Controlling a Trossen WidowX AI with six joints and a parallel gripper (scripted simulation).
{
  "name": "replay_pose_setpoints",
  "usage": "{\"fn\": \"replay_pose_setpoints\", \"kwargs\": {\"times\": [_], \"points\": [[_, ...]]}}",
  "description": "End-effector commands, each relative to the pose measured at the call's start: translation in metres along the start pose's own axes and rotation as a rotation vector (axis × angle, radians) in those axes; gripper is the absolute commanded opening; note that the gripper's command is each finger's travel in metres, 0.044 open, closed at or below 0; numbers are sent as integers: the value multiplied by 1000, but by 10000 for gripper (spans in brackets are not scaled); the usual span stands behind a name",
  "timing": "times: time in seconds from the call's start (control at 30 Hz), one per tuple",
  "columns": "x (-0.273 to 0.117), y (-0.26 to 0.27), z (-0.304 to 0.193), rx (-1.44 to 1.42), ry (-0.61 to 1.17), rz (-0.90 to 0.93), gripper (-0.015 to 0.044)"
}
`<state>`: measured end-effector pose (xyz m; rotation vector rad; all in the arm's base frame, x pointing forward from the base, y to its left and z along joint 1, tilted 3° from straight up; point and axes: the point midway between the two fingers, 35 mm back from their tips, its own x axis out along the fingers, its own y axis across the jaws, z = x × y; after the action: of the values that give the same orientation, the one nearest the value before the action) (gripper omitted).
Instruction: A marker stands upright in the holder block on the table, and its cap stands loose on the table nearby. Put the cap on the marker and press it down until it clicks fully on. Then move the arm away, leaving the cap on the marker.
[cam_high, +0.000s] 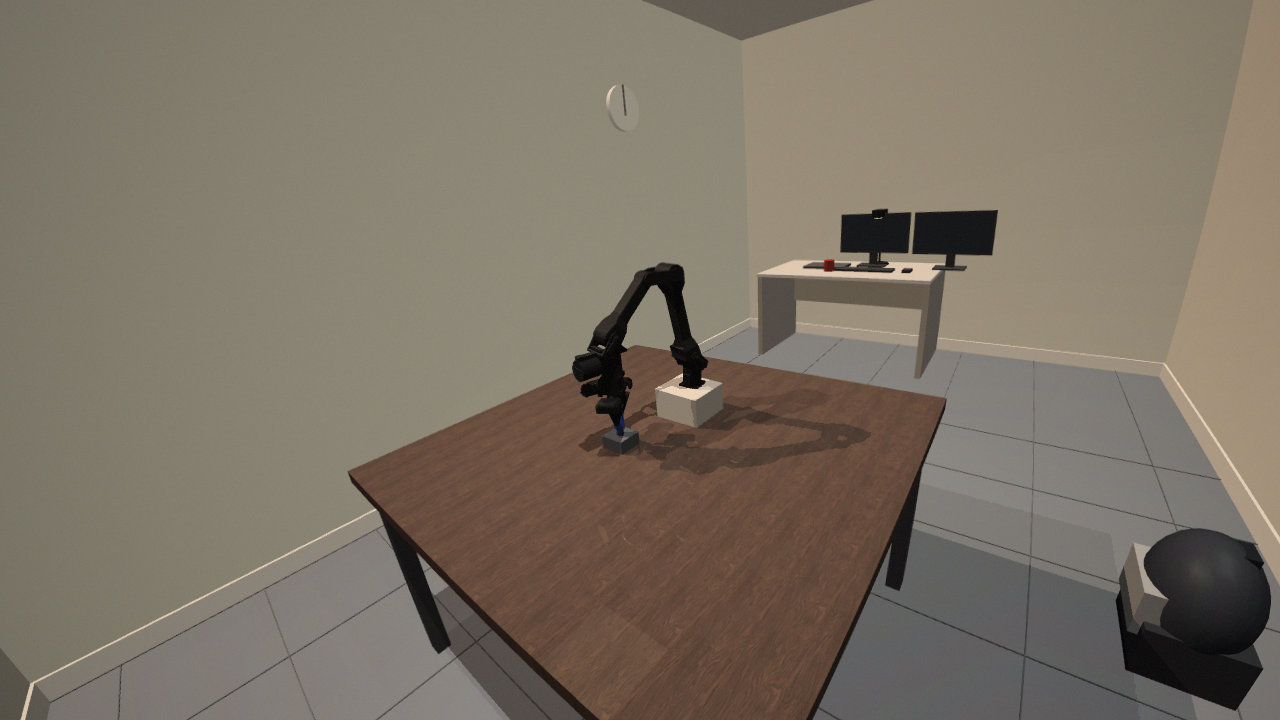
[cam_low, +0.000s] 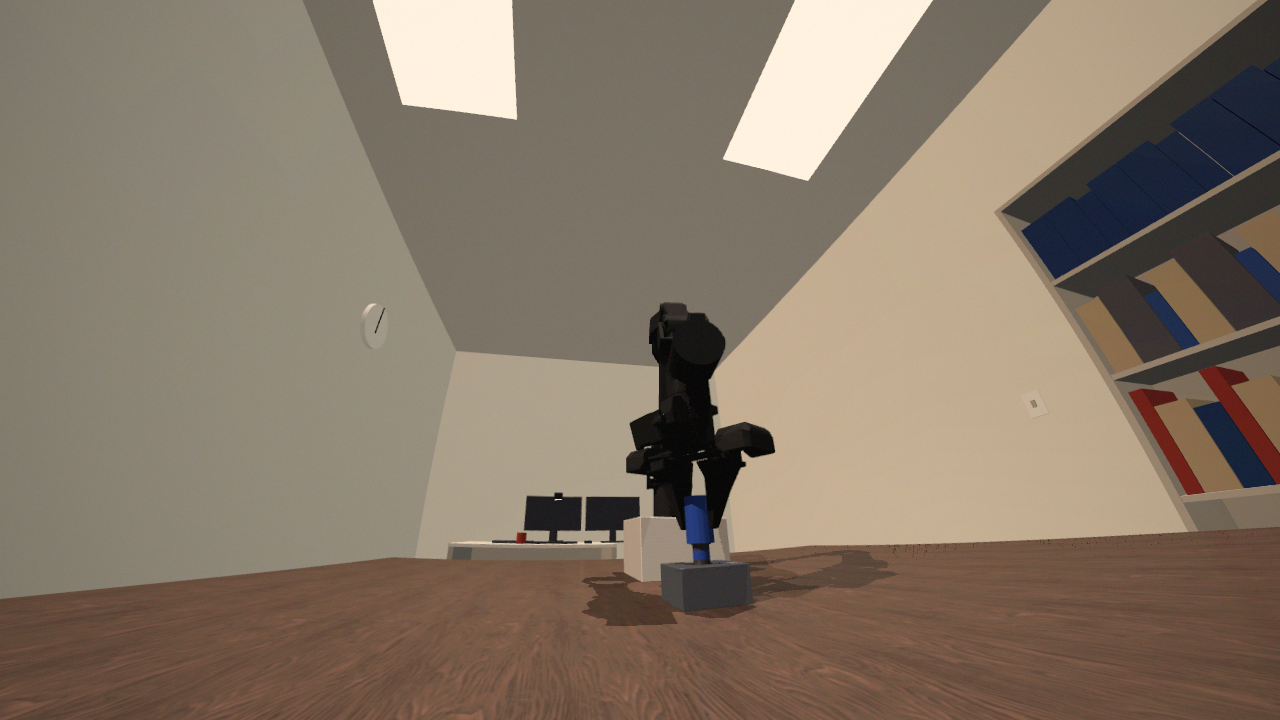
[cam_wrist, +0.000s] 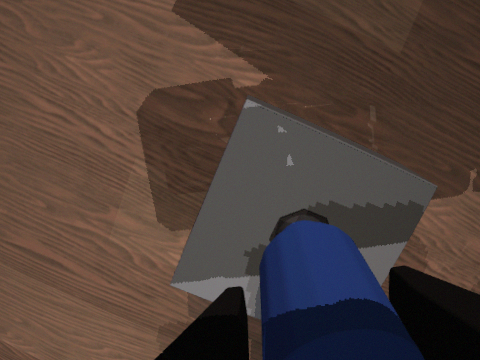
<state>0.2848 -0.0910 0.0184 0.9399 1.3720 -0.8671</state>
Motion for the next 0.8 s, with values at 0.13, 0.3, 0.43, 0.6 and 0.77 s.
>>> {"fn": "replay_pose_setpoints", "kwargs": {"times": [0.13, 0.3, 0.43, 0.6, 0.77], "points": [[0, 0, 0, 0, 0, 0, 394], [-12, 1, 1, 0, 0, 0, 440], [-72, 1, 0, 0, 0, 0, 440], [-75, 0, 0, -15, 0, 0, 414], [-72, 0, 0, -424, -1, 0, 282]]}}
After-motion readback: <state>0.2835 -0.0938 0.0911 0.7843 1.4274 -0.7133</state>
